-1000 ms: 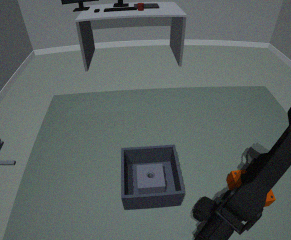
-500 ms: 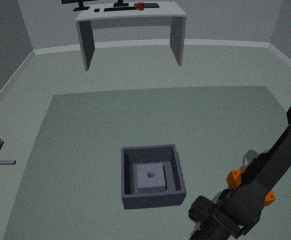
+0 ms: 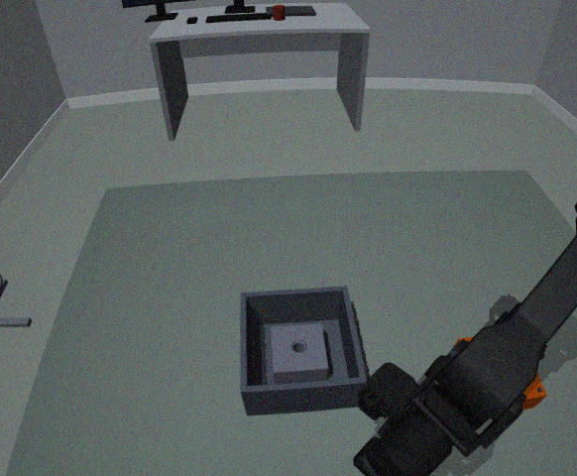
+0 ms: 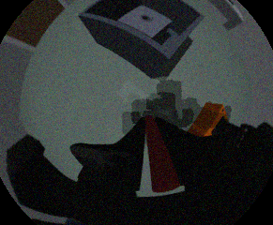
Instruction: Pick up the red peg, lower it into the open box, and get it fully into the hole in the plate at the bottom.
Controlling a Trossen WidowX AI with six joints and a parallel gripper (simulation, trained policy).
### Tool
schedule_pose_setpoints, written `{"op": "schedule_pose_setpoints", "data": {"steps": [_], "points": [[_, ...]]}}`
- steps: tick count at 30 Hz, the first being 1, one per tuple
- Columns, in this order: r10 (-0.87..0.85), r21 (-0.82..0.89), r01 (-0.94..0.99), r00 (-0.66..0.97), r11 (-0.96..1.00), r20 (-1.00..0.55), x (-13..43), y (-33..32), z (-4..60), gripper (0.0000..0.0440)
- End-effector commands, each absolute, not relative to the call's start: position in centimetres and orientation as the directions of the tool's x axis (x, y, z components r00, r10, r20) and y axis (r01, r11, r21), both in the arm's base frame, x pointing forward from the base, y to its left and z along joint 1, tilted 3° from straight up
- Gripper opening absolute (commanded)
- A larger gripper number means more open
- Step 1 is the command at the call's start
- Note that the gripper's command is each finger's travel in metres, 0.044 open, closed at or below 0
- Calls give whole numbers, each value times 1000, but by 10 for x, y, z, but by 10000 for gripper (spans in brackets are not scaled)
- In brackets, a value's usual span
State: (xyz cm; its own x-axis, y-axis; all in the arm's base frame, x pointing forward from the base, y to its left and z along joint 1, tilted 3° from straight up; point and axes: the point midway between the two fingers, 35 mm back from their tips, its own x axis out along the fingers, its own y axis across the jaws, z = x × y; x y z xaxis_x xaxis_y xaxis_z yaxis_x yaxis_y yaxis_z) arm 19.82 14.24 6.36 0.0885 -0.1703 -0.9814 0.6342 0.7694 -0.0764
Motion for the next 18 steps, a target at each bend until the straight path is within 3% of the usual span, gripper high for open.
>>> {"op": "schedule_pose_setpoints", "data": {"steps": [1, 18], "points": [[-179, -60, 663, 114, 746, -977, 211, 138, 77, 0], [-244, -11, 789, 176, 614, -954, 276, 85, 101, 0]]}}
